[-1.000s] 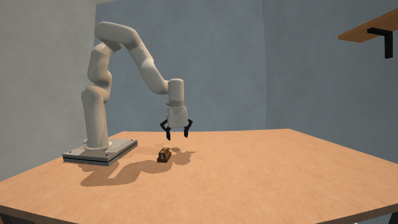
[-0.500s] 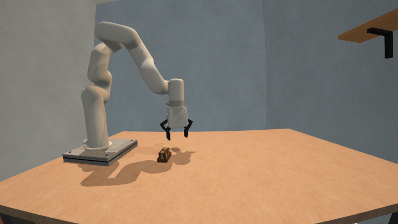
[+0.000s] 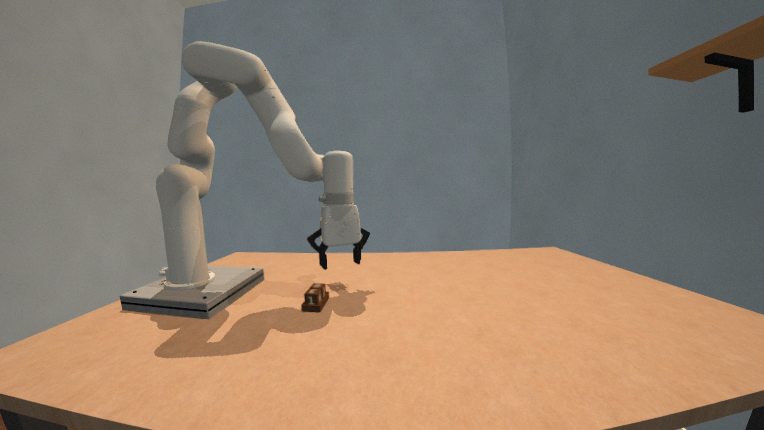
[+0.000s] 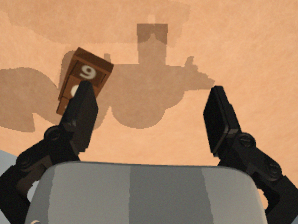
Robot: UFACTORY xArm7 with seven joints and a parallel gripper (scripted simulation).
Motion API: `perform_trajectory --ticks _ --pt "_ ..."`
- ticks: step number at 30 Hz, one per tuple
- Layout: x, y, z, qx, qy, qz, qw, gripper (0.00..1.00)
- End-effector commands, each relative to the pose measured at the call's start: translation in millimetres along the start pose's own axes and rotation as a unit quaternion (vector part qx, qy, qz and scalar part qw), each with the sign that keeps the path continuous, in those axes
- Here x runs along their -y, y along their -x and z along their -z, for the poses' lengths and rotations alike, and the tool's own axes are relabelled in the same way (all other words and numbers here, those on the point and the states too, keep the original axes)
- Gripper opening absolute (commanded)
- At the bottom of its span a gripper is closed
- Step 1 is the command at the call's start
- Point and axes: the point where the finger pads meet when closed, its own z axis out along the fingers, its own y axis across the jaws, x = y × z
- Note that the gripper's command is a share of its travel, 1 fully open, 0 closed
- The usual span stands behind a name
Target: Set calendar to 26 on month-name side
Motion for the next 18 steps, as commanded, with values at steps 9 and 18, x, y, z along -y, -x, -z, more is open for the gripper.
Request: perform_trajectory --ticks 9,18 --pt "7.6 27.9 -1.6 0.0 0.002 -0.103 0.995 1.0" --pt "9.1 32.5 -2.1 0.0 0.002 -0.196 0.981 1.0"
